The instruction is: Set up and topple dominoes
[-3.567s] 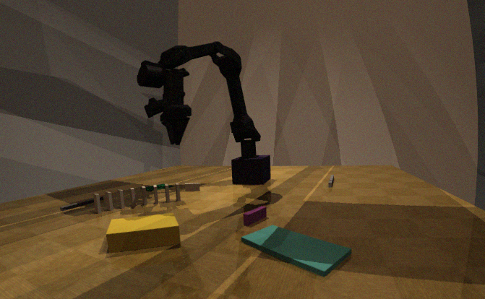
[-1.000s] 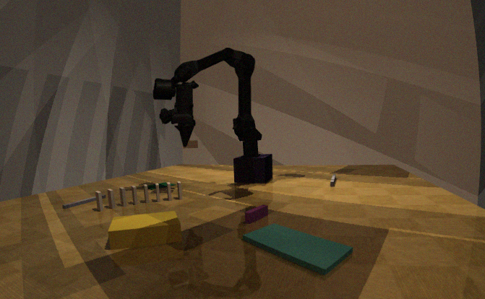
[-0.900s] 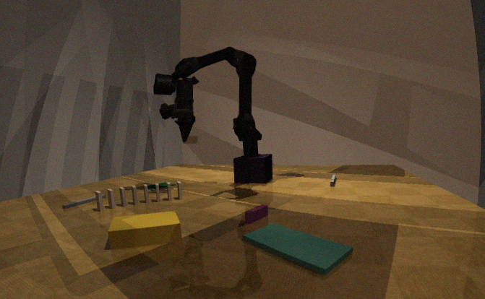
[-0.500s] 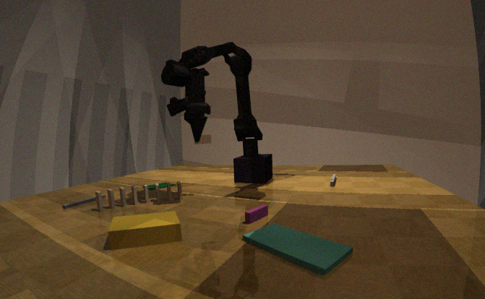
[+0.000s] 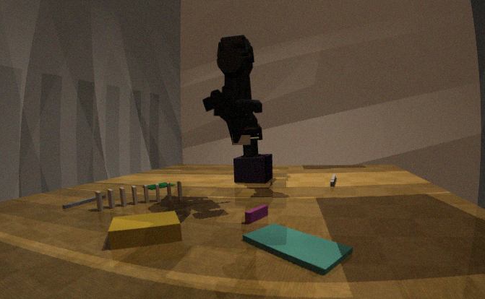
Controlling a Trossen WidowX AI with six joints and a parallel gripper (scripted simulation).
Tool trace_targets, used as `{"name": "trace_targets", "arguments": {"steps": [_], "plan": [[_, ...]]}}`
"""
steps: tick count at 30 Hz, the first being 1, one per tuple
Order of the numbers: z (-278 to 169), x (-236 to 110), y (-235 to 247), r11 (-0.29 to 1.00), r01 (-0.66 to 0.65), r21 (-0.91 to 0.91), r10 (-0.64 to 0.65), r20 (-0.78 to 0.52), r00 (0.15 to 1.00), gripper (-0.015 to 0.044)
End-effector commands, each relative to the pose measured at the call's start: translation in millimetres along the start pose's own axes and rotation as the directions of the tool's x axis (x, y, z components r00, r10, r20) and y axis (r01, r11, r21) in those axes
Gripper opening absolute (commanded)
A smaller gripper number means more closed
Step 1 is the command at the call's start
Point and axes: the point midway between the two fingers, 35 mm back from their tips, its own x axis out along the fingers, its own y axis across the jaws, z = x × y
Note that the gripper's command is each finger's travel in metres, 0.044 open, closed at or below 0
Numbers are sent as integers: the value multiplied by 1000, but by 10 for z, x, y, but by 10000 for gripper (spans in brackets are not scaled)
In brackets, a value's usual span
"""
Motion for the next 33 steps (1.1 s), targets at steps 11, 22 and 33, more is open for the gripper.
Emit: {"name": "trace_targets", "arguments": {"steps": [11, 22, 33], "plan": [[-72, 367, -257, 944, 271, 188, -317, 283, 905, 20], [-79, 447, -352, 910, 288, 297, -412, 582, 702, 20], [-130, 395, -269, 951, 160, 263, -307, 846, 435, 20]]}}
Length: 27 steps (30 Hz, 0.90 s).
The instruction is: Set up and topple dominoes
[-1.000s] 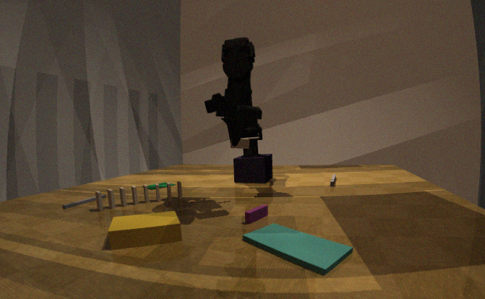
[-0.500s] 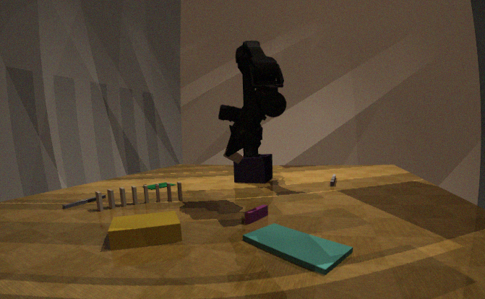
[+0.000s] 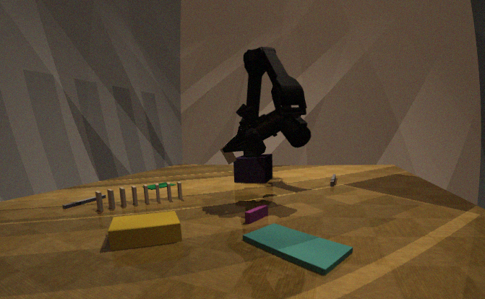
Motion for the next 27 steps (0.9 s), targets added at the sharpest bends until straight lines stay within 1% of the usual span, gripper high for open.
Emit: {"name": "trace_targets", "arguments": {"steps": [1, 6, 11, 13, 27], "plan": [[4, -49, 22, 998, -60, 21, 57, 115, 992, 20], [3, -165, 88, 983, -182, 40, 165, 262, 951, 20], [-22, -322, 166, 943, -332, 35, 294, 385, 875, 20], [-33, -370, 187, 927, -375, 30, 330, 412, 849, 20], [-35, -376, 190, 925, -380, 29, 335, 416, 846, 20]]}}
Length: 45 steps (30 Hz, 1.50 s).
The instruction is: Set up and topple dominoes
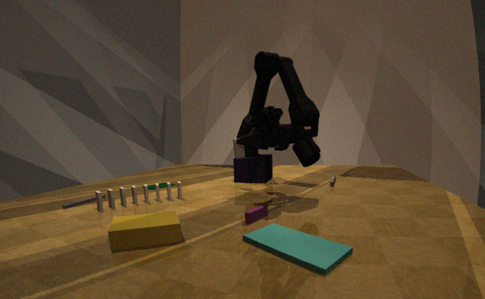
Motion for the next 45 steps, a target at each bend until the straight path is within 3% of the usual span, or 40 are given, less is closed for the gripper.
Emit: {"name": "trace_targets", "arguments": {"steps": [1, 45], "plan": [[5, -1, 3, 1000, -4, 2, 4, 4, 1000, 20], [-1054, 191, 7, 1000, -1, -1, 1, 0, 1000, 20]]}}
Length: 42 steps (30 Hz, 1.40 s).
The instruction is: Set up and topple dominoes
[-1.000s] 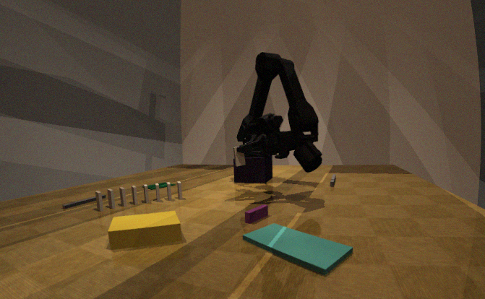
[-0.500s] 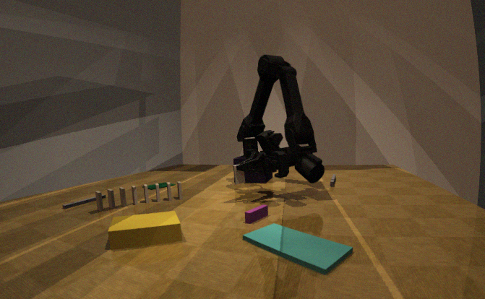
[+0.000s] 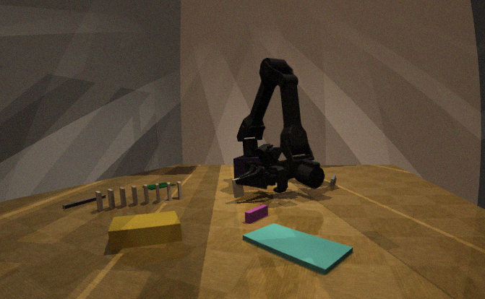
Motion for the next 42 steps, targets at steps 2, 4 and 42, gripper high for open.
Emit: {"name": "trace_targets", "arguments": {"steps": [2, 4, 42], "plan": [[-81, 23, -23, 1000, 1, -10, -1, 7, 1000, 20], [-104, 29, -27, 1000, 1, -10, -1, 8, 1000, 20], [357, 38, -13, 995, 31, -94, -37, -68, 997, 440]]}}
